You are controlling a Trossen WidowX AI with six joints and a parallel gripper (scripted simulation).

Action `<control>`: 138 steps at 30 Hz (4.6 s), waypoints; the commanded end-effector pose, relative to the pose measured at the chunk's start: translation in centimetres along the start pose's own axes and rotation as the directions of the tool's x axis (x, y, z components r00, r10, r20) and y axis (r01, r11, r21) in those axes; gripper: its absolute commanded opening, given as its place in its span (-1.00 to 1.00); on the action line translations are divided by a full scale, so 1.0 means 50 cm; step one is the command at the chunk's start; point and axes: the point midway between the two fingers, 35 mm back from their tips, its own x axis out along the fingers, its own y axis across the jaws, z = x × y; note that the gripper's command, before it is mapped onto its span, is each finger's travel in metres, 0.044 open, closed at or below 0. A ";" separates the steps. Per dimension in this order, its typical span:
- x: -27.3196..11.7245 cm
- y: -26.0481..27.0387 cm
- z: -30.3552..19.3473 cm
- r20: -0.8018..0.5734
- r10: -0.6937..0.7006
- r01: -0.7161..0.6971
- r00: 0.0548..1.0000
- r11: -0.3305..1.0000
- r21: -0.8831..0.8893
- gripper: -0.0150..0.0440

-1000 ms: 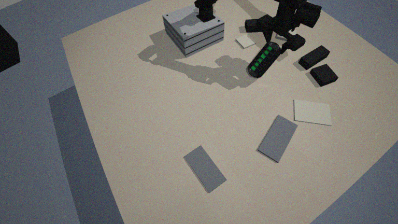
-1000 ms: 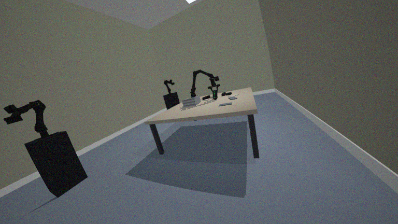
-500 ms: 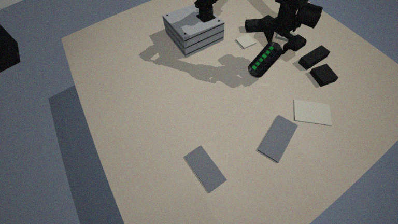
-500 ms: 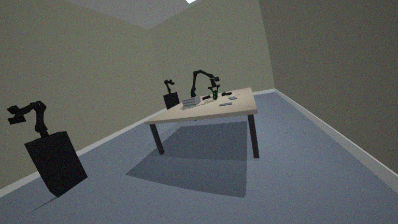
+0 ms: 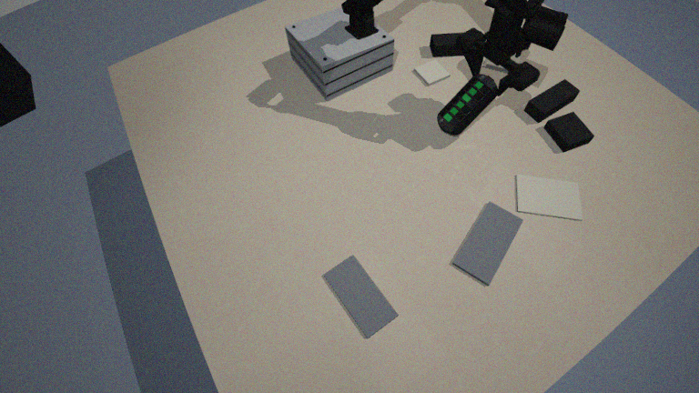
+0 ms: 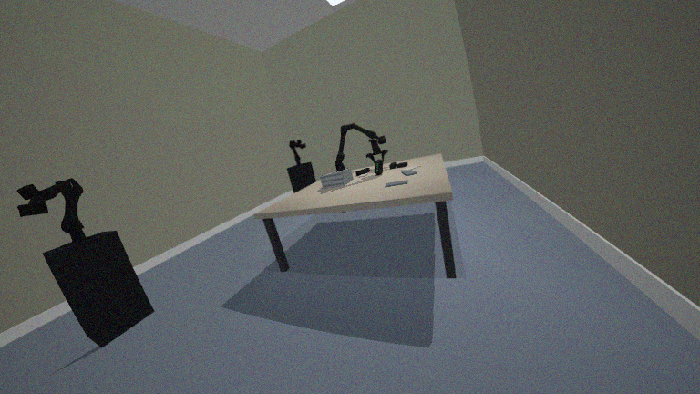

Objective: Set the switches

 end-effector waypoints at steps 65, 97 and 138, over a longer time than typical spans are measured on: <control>0.105 0.005 0.039 -0.012 0.018 -0.018 1.000 1.000 0.011 0.65; 0.132 0.004 0.049 -0.005 0.014 -0.013 1.000 1.000 0.007 0.65; 0.003 0.000 -0.069 -0.006 0.014 -0.014 1.000 1.000 0.007 1.00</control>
